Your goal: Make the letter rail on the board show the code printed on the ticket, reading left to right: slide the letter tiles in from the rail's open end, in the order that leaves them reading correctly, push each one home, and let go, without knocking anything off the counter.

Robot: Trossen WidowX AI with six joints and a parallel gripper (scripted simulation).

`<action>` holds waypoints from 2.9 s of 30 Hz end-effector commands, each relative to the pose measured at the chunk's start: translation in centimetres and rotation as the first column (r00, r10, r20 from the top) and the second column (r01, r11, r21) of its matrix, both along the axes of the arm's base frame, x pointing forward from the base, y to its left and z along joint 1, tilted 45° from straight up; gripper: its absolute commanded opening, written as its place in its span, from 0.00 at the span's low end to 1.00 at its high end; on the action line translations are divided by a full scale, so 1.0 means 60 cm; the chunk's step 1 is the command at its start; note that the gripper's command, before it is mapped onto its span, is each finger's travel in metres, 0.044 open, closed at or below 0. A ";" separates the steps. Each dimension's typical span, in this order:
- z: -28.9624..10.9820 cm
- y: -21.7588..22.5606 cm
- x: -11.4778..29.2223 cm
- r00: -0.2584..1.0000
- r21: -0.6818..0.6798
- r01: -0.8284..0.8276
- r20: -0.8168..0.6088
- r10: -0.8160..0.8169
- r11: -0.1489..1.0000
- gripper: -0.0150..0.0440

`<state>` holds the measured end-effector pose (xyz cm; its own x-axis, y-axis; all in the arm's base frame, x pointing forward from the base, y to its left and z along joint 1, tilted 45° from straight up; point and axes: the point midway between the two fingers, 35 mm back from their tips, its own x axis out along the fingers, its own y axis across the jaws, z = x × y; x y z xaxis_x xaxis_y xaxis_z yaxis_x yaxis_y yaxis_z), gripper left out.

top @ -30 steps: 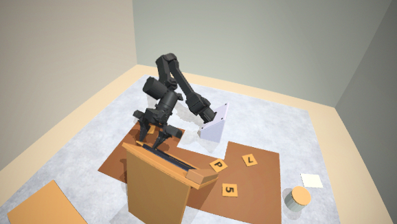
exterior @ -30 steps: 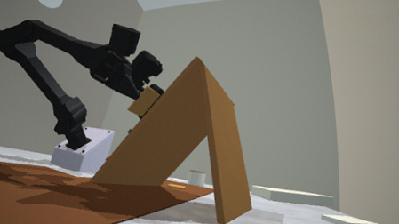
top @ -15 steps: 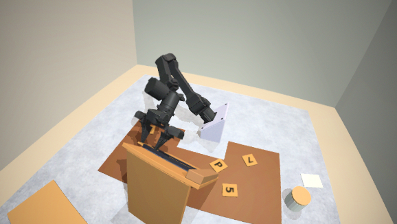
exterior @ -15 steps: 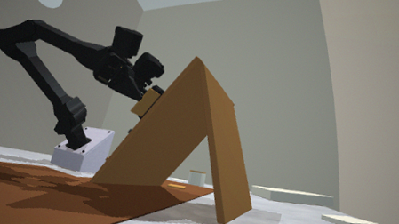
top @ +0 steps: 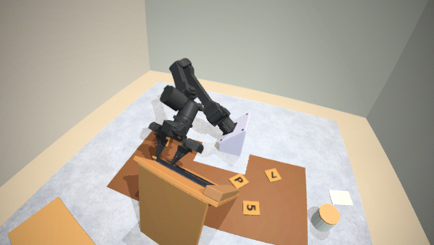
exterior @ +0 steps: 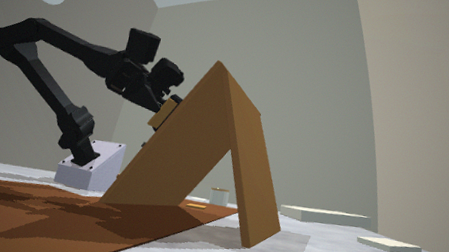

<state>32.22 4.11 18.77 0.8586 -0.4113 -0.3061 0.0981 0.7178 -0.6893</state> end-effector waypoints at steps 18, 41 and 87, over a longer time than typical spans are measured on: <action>-0.010 0.011 0.001 1.000 0.003 0.002 0.004 -0.002 1.000 0.25; -0.026 0.027 0.004 1.000 0.004 0.002 0.004 -0.002 1.000 0.25; -0.024 0.051 -0.026 1.000 0.004 0.002 0.002 -0.002 1.000 0.75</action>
<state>30.89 7.03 17.25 0.8583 -0.4107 -0.3076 0.0981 0.7198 -0.6872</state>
